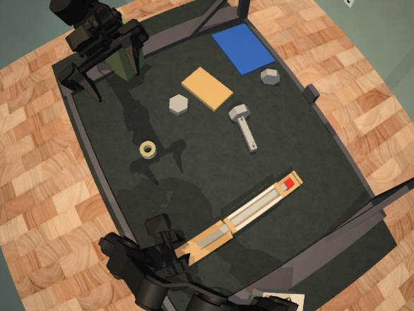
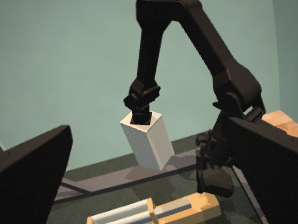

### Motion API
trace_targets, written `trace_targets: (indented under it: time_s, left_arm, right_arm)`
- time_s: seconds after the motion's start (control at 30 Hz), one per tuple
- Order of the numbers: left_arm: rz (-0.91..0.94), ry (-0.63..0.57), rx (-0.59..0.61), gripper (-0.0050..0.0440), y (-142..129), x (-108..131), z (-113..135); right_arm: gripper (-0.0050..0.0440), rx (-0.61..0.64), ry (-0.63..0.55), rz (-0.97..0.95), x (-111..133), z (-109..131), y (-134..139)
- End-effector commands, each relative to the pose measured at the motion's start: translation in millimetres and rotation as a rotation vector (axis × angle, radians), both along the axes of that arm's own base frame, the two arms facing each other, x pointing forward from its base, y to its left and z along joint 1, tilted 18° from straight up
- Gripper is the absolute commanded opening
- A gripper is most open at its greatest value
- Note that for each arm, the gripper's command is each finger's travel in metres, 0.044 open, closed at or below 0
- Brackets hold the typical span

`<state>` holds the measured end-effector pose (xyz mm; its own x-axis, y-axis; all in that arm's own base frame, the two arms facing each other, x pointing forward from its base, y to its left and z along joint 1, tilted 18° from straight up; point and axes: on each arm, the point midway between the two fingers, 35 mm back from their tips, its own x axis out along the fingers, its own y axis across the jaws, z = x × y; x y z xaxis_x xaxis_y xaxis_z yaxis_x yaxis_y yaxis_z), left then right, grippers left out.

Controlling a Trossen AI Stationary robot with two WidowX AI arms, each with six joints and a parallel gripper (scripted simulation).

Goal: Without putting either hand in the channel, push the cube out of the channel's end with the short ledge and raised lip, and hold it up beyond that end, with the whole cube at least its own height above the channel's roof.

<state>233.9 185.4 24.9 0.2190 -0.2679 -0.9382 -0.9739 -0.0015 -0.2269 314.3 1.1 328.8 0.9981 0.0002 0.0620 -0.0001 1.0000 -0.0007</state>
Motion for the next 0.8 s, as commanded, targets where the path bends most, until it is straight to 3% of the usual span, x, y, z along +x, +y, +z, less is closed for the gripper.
trace_targets:
  time_s: [0.0, 0.27, 0.33, 0.77]
  left_arm:
    - [-0.248, -0.002, 0.085, 0.0170, -16, 26, -5]
    - [-0.698, -0.008, 0.210, 0.0170, -57, 67, -18]
    - [-0.698, -0.008, 0.210, 0.0170, -57, 67, -18]
    - [-1.430, -0.038, 0.402, 0.0170, -147, 116, -35]
  right_arm:
    - [0.0400, 0.001, -0.020, -0.001, -2, 8, 0]
    - [0.0400, 0.001, -0.020, -0.001, -2, 8, 0]
    - [0.0400, 0.001, -0.020, -0.001, -2, 8, 0]
    - [0.0400, 0.001, -0.020, -0.001, -2, 8, 0]
